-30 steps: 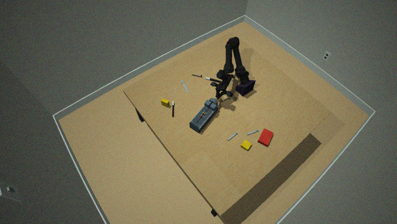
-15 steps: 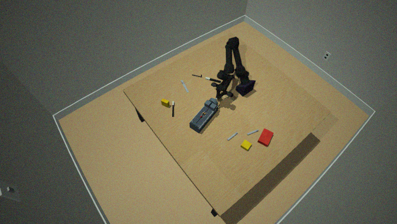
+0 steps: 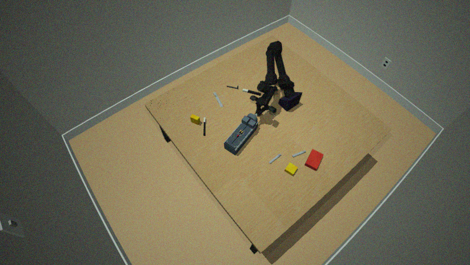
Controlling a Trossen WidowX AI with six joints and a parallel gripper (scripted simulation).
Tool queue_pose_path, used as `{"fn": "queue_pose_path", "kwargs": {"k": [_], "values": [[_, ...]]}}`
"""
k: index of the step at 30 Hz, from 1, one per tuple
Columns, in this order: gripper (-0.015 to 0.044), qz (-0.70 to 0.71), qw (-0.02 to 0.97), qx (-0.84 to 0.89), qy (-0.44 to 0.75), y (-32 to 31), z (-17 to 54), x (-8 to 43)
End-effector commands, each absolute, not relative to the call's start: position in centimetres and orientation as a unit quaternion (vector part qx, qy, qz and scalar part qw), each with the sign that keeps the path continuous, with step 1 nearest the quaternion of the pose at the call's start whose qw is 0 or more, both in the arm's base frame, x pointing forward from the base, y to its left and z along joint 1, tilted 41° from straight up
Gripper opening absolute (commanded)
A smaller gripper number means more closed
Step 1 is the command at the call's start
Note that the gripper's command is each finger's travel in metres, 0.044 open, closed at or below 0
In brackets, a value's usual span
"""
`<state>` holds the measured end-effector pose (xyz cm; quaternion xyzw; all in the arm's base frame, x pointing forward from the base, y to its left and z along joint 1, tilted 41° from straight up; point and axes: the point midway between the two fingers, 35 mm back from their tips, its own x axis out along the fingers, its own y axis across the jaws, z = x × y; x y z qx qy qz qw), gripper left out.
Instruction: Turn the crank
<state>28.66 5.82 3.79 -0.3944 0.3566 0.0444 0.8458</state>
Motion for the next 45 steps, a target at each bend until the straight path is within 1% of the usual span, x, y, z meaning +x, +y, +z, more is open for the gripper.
{"fn": "queue_pose_path", "kwargs": {"k": [1,26,45], "values": [[0.0000,0.055,0.842,-0.395,0.364,6.1,2.9,28.4],[0.0000,0.055,0.842,-0.395,0.364,5.7,1.3,28.3],[0.0000,0.055,0.841,-0.396,0.364,4.1,-0.2,28.7]]}}
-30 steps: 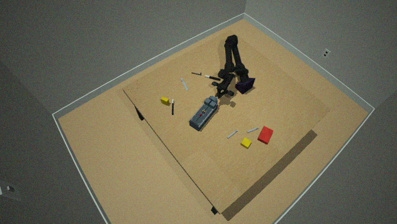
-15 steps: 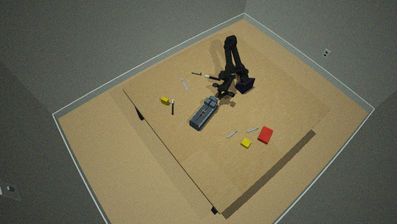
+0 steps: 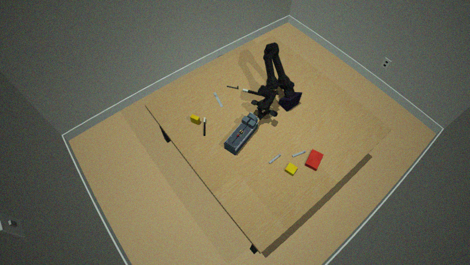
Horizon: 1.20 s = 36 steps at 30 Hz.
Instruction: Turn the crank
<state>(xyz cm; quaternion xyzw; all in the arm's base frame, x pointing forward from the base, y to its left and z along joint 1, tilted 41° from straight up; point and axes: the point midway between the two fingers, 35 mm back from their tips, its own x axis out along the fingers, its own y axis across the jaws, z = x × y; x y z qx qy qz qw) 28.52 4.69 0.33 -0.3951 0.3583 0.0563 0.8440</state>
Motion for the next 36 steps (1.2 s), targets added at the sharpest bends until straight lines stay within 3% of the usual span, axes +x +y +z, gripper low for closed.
{"fn": "queue_pose_path", "kwargs": {"k": [1,36], "values": [[0.0000,0.055,0.841,-0.396,0.364,3.9,-0.3,28.7],[0.0000,0.054,0.841,-0.397,0.363,0.9,0.4,30.1]]}}
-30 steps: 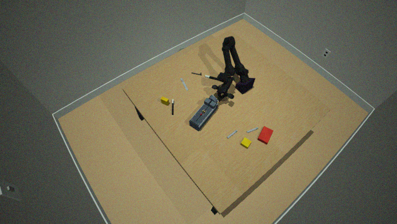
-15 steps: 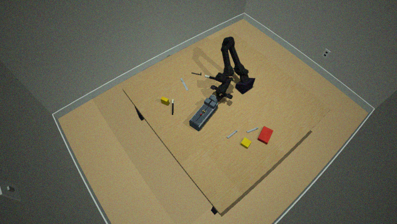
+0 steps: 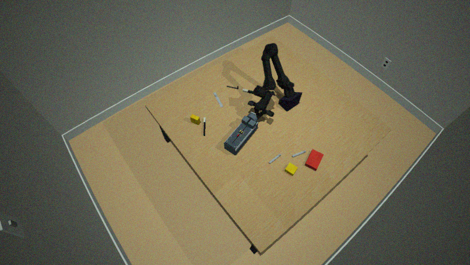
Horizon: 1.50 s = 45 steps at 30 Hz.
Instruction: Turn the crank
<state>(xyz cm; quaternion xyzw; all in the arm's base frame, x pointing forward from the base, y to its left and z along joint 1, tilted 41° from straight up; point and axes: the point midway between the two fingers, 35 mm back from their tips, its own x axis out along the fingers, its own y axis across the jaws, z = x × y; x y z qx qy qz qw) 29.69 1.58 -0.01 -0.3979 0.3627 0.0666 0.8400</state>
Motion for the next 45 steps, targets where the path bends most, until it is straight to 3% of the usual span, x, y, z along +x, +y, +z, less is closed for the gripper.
{"fn": "queue_pose_path", "kwargs": {"k": [1,45], "values": [[0.0000,0.054,0.841,-0.397,0.363,0.84,0.43,30.08],[0.0000,0.054,0.841,-0.397,0.363,0.33,1.35,30.46]]}}
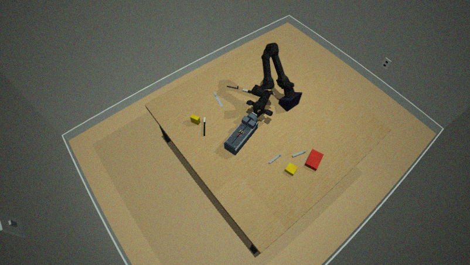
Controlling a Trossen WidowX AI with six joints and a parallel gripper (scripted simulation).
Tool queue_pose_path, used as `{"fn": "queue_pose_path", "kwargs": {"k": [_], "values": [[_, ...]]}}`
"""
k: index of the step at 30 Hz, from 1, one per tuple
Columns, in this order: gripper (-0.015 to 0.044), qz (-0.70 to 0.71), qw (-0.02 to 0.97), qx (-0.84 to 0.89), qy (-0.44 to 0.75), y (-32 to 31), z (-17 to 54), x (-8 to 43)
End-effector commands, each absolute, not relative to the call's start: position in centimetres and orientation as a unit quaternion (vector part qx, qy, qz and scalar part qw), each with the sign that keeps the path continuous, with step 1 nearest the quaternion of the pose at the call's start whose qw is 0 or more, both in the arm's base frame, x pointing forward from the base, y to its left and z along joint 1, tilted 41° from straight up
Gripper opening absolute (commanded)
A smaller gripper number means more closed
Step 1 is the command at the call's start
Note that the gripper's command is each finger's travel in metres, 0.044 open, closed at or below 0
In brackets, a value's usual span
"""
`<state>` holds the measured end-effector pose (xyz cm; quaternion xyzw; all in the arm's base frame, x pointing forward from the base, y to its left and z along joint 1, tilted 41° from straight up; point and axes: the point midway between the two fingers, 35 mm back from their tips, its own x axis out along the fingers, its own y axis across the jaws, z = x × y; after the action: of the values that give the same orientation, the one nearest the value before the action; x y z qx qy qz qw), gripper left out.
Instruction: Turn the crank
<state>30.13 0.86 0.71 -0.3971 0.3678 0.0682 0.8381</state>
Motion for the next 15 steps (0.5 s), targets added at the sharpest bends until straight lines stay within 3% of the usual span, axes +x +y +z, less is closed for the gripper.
{"fn": "queue_pose_path", "kwargs": {"k": [1,15], "values": [[0.0000,0.054,0.841,-0.397,0.363,0.32,1.37,30.47],[0.0000,0.054,0.841,-0.398,0.363,0.21,1.68,30.56]]}}
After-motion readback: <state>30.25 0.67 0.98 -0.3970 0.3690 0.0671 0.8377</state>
